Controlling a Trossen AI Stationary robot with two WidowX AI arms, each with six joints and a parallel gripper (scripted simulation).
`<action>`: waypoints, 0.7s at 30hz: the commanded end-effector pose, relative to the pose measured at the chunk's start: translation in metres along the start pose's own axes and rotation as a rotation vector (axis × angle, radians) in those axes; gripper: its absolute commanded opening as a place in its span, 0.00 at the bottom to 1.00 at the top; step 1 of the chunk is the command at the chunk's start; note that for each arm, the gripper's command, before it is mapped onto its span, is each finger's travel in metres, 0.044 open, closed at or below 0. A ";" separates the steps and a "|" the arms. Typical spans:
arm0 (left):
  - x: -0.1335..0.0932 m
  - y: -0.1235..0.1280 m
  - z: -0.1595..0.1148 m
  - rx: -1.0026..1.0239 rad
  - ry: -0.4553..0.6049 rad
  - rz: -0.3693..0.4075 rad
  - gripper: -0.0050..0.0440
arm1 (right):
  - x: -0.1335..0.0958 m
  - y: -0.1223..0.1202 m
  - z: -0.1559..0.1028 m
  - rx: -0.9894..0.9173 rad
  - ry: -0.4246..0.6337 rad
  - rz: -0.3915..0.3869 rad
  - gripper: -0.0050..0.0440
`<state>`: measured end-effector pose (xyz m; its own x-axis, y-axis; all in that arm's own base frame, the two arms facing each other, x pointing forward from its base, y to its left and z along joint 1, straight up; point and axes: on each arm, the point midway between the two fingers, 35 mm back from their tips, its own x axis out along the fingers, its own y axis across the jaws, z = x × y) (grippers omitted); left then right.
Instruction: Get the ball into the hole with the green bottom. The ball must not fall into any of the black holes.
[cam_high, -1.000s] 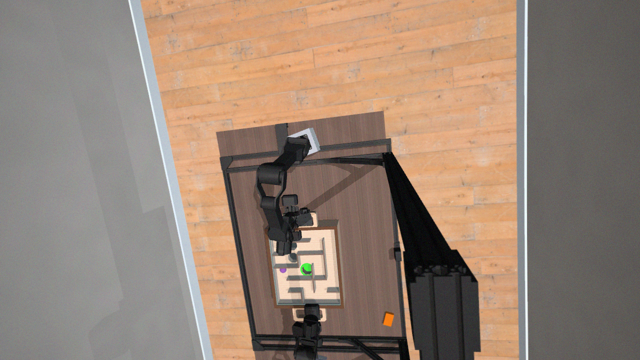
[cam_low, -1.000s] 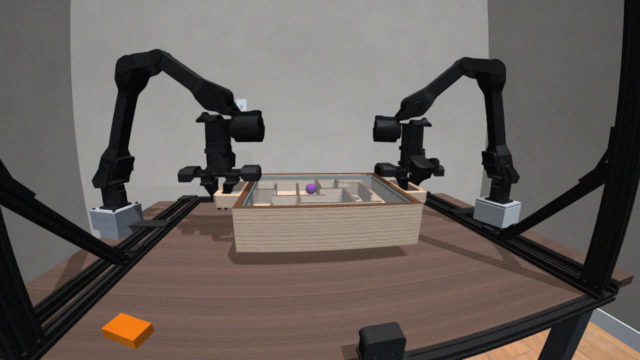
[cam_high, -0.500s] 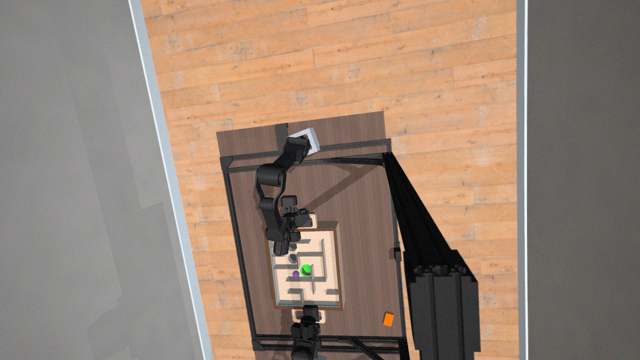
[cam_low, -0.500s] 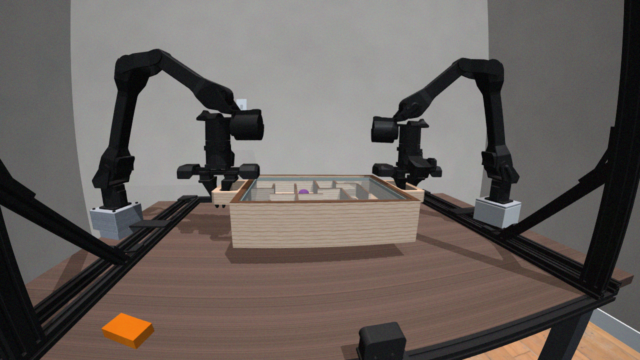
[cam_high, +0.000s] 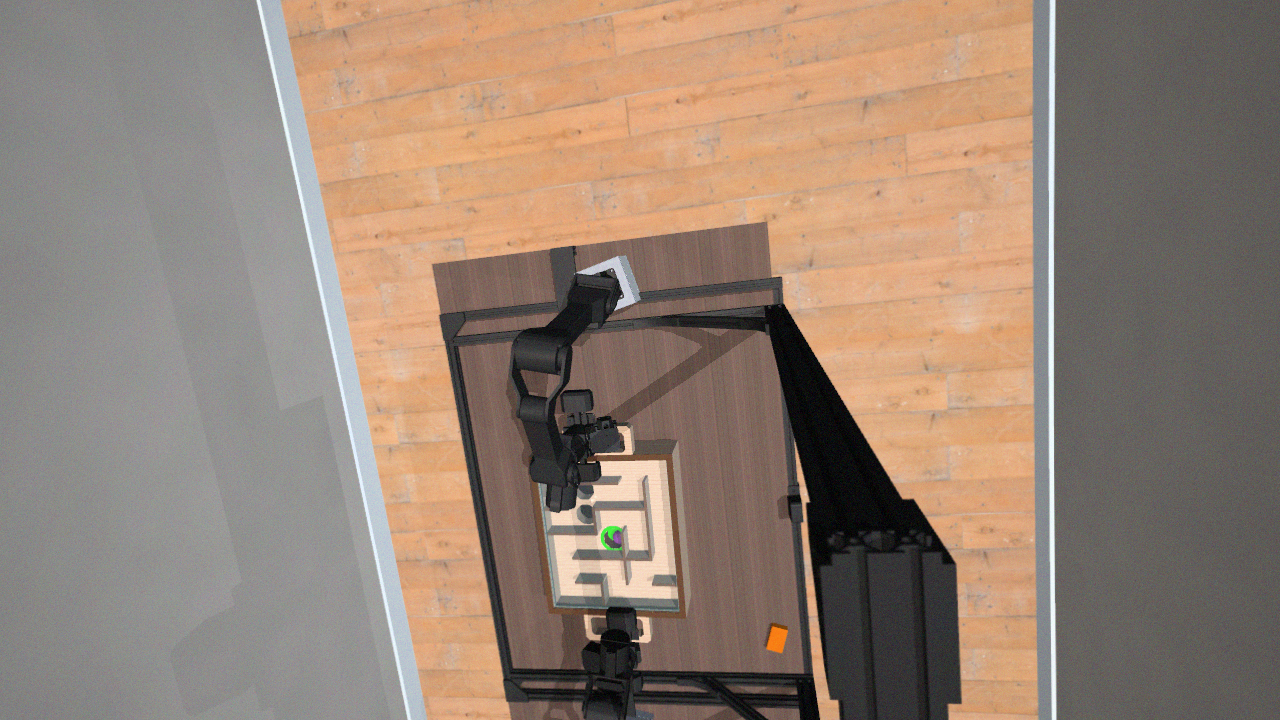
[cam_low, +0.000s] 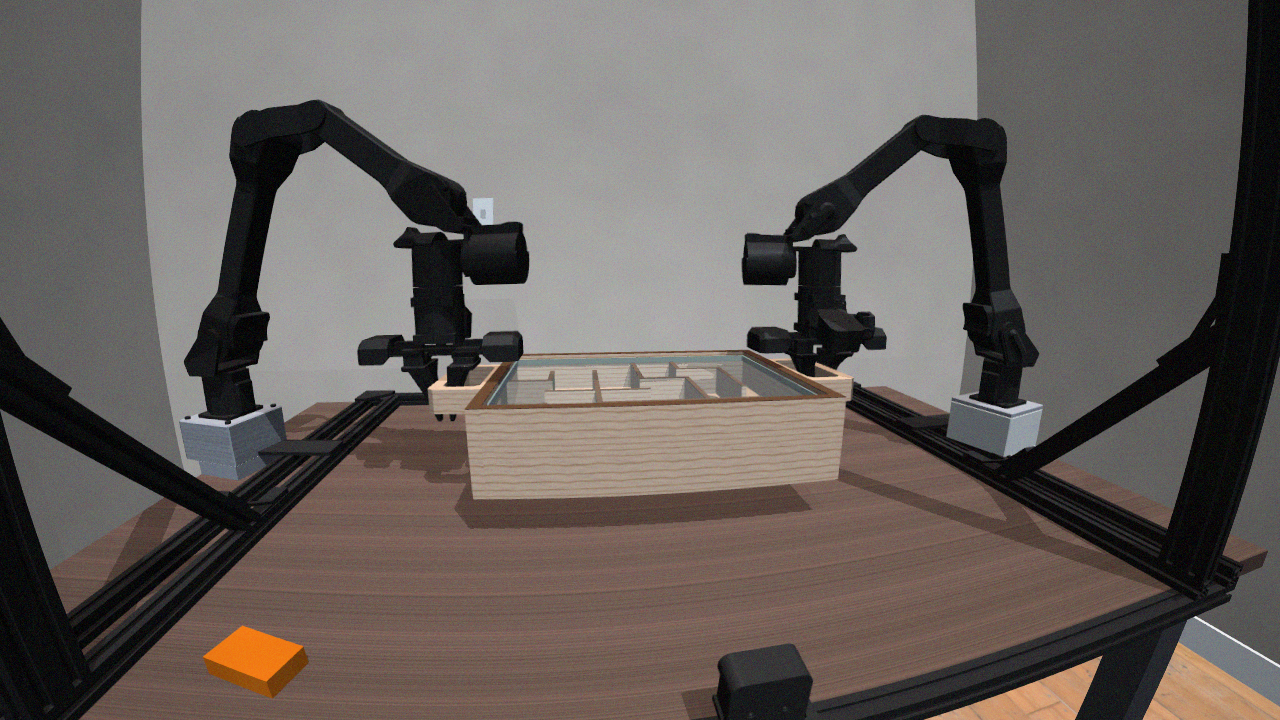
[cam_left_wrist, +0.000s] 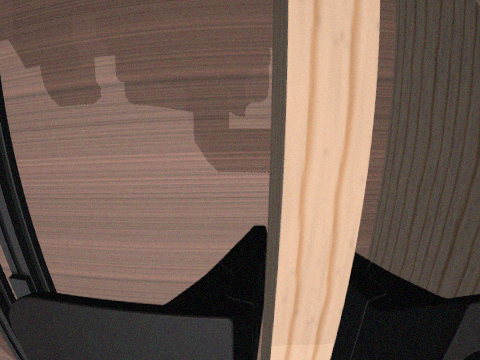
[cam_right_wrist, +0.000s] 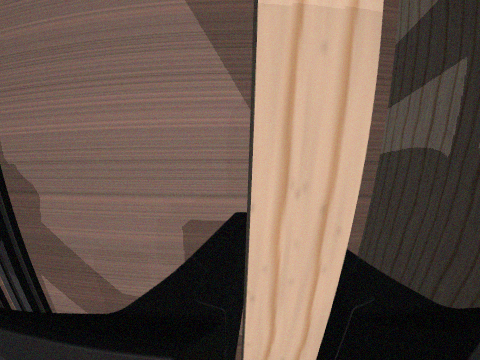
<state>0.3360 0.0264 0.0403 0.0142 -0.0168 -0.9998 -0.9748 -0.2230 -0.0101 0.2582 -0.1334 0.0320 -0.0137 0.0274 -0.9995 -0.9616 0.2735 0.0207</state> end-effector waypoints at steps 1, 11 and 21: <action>0.005 0.005 0.001 0.003 0.019 -0.021 0.14 | -0.009 -0.005 -0.002 0.001 -0.016 0.011 0.14; -0.001 0.006 0.001 0.001 0.000 0.019 0.14 | 0.000 -0.006 -0.001 -0.001 0.000 -0.025 0.14; 0.020 0.004 0.000 0.002 -0.019 0.010 0.14 | 0.020 -0.004 -0.001 0.000 0.023 -0.021 0.14</action>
<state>0.3327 0.0253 0.0266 0.0067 -0.0061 -1.0000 -0.9751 -0.2215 -0.0052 0.2614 -0.1344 0.0154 0.0002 0.0098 -1.0000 -0.9624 0.2717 0.0025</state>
